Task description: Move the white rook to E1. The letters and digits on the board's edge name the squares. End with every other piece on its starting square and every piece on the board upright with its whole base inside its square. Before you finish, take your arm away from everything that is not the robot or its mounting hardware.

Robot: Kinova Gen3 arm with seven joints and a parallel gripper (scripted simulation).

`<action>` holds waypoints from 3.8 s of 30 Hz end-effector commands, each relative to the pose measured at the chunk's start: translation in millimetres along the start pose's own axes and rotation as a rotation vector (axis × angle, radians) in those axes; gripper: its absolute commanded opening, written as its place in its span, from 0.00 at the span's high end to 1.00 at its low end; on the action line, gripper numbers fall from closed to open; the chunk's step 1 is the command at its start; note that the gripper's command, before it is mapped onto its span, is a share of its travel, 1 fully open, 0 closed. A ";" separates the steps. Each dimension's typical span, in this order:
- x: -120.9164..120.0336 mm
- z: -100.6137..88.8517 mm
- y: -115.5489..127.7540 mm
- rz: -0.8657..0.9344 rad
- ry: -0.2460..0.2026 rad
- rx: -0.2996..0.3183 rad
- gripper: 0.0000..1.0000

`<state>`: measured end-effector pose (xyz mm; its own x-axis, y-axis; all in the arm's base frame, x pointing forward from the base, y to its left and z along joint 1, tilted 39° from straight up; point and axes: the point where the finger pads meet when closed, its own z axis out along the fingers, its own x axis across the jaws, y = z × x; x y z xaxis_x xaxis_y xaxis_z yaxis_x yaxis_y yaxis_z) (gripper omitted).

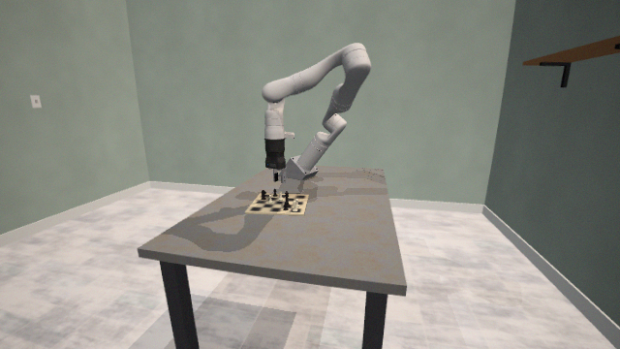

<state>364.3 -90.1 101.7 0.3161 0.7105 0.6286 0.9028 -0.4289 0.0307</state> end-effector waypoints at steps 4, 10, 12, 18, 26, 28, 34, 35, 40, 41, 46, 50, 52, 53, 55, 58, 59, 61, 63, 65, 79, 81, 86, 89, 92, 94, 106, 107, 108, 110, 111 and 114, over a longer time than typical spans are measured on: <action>-0.2 10.7 -0.1 -0.003 -0.001 0.000 0.27; -0.6 20.2 -0.6 -0.001 -0.002 0.002 0.27; -0.7 23.0 -0.9 -0.001 -0.002 0.003 0.27; -0.6 27.8 -1.1 -0.001 -0.002 0.003 0.27; -0.5 33.3 -1.0 -0.002 -0.003 0.003 0.27; -0.5 33.9 -1.0 -0.002 -0.004 0.003 0.27; -0.3 34.4 -1.0 -0.003 -0.004 0.004 0.27; -0.3 34.4 -1.0 -0.003 -0.004 0.004 0.27; -0.3 34.3 -1.1 -0.003 -0.004 0.004 0.27; -0.3 34.3 -1.1 -0.003 -0.004 0.004 0.27; -0.3 34.3 -1.0 -0.003 -0.004 0.004 0.27; -0.3 34.3 -1.0 -0.003 -0.004 0.004 0.27; -0.3 34.3 -1.0 -0.003 -0.004 0.004 0.27; -0.3 34.3 -1.0 -0.003 -0.004 0.004 0.27; -0.3 34.3 -1.0 -0.003 -0.004 0.004 0.27; -0.3 34.3 -1.0 -0.003 -0.004 0.004 0.27; -0.3 34.3 -1.0 -0.003 -0.004 0.004 0.27; -0.3 34.3 -1.0 -0.003 -0.004 0.004 0.27; -0.3 34.3 -1.0 -0.003 -0.004 0.004 0.27; -0.3 34.3 -1.0 -0.003 -0.004 0.004 0.27; 0.4 34.1 -0.9 -0.001 -0.004 0.003 0.27; 0.8 34.1 -0.8 0.001 -0.004 0.003 0.27; 1.0 34.1 -0.8 0.001 -0.004 0.003 0.27; 1.1 34.1 -0.8 0.001 -0.004 0.003 0.27; 1.1 34.1 -0.8 0.001 -0.004 0.003 0.27; 1.1 34.1 -0.8 0.001 -0.004 0.003 0.27; 1.1 34.1 -0.9 0.001 -0.004 0.003 0.27; 1.1 34.1 -0.9 0.001 -0.004 0.003 0.27; 1.1 34.1 -0.9 0.001 -0.004 0.003 0.27; 1.1 34.1 -0.9 0.001 -0.004 0.003 0.27; 1.1 34.1 -0.9 0.001 -0.004 0.003 0.27; 1.1 34.1 -0.9 0.001 -0.004 0.003 0.27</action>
<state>372.4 -70.5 77.2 0.3124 0.7136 0.6270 0.9066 -0.4210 0.0275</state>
